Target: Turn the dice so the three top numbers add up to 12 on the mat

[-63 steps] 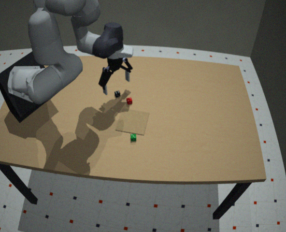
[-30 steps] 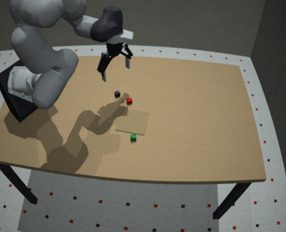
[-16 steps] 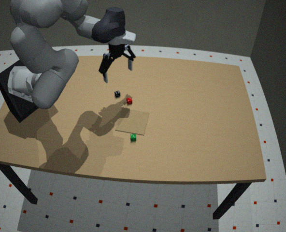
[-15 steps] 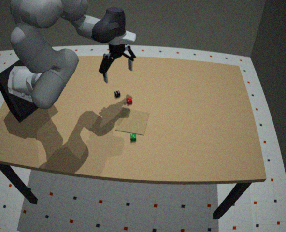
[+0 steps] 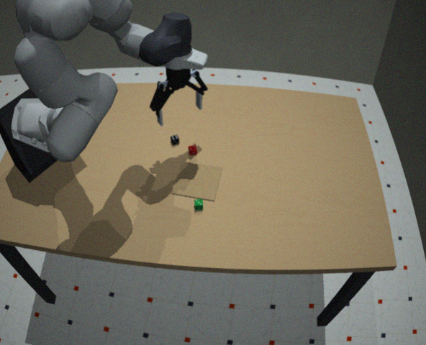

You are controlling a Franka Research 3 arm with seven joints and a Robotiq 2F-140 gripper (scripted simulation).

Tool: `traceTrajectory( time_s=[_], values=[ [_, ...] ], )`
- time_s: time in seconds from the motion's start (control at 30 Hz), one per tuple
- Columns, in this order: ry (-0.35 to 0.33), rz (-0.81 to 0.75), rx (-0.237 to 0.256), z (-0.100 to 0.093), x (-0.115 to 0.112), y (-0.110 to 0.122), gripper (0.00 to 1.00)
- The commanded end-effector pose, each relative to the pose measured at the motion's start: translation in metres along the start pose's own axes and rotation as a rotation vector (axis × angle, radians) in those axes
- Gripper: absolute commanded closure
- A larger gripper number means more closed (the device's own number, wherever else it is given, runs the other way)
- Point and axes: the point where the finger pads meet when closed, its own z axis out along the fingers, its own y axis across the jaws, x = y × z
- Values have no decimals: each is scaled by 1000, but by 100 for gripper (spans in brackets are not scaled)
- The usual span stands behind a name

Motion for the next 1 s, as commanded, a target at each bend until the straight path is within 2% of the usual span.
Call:
traceTrajectory(
  time_s=[0.0,0.43,0.47,0.5,0.57,0.97],
  values=[
    [-2,107,1,2,18,-6,0],
    [-2,107,1,2,18,-6,0],
    [-3,187,2,2,34,-11,0],
    [-3,187,2,2,34,-11,0],
    [-4,272,6,3,51,-15,0],
    [-4,277,6,3,52,-15,0]
  ],
)
